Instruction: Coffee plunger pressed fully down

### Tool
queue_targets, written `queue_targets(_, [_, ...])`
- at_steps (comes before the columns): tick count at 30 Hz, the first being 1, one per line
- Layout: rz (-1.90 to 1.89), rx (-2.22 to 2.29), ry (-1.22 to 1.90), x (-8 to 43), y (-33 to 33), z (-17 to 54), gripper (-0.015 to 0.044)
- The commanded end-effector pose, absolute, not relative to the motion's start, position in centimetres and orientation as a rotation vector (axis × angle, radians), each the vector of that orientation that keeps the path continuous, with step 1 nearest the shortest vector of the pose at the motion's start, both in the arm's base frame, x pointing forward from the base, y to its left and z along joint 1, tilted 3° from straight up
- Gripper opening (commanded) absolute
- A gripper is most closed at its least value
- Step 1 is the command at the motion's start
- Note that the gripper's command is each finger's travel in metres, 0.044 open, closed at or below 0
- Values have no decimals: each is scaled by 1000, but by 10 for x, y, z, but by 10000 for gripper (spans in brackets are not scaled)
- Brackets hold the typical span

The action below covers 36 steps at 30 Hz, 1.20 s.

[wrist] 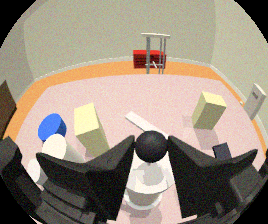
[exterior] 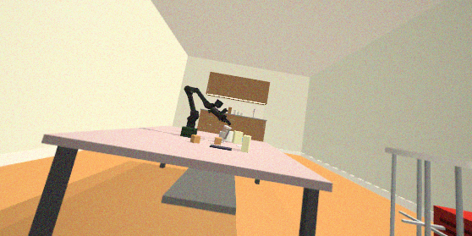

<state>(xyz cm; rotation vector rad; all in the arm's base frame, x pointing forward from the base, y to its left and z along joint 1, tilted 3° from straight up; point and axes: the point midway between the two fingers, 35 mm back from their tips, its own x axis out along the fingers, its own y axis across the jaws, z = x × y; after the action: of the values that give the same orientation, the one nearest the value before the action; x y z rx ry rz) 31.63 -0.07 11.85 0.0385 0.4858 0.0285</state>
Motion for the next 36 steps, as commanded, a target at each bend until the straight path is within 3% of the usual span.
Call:
queue_targets(1, [28, 39, 488, 316, -1, 118, 121])
queue_targets(3, [28, 39, 488, 316, -1, 118, 121])
queue_targets(15, [28, 39, 488, 316, -1, 118, 436])
queue_targets(25, [22, 33, 484, 312, -4, 135, 440])
queue_targets(36, [23, 45, 507, 260, -7, 194, 440])
